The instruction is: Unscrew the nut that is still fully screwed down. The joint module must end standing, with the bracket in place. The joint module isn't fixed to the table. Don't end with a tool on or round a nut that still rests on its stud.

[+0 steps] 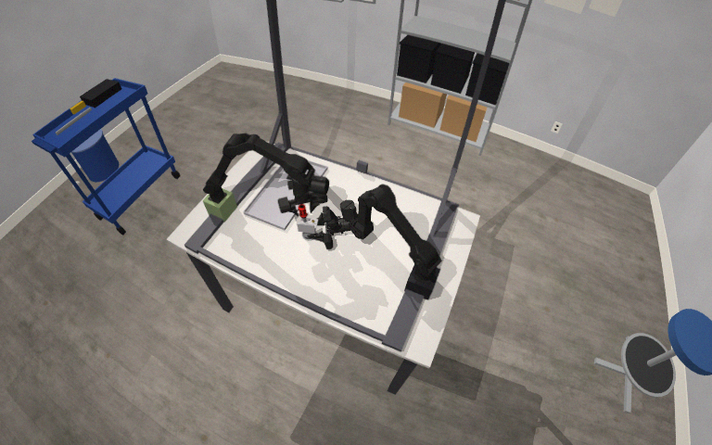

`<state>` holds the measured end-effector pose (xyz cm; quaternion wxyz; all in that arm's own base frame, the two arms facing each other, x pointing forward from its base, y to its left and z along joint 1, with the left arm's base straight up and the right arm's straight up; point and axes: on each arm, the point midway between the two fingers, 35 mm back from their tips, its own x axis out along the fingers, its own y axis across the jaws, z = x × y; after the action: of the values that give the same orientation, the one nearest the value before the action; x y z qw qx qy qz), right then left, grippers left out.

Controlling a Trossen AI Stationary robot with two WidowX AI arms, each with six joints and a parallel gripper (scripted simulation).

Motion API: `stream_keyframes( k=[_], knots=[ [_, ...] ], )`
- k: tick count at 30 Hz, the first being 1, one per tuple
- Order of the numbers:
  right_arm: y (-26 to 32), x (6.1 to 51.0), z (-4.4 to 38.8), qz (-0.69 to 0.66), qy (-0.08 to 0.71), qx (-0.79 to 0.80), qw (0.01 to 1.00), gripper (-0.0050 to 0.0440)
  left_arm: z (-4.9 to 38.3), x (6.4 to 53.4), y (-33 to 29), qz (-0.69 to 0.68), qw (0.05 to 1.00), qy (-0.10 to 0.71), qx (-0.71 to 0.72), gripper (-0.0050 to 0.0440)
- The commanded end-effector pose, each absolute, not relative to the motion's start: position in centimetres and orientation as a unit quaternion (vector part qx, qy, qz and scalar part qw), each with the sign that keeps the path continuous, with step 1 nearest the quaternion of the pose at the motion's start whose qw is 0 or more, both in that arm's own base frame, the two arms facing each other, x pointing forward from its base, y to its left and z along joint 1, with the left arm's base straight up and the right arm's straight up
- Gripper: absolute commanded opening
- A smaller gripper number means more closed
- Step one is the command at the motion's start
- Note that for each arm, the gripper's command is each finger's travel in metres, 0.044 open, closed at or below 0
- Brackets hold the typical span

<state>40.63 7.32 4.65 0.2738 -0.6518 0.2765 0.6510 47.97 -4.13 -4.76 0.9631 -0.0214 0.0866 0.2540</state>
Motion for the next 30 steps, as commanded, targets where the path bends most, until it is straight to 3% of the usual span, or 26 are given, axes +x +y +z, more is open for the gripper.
stream_keyframes(
  k=[1, 30],
  knots=[
    [7.4, 41.0, 5.9, 0.641, 0.268, -0.662, 0.28, 0.025, -3.3, 48.7, -4.2, 0.254, 0.964, 0.07, -0.031, 0.0245],
    [7.2, 40.9, 5.9, 0.641, 0.268, -0.662, 0.28, 0.025, -3.3, 48.7, -4.2, 0.254, 0.964, 0.07, -0.031, 0.0245]
  ],
)
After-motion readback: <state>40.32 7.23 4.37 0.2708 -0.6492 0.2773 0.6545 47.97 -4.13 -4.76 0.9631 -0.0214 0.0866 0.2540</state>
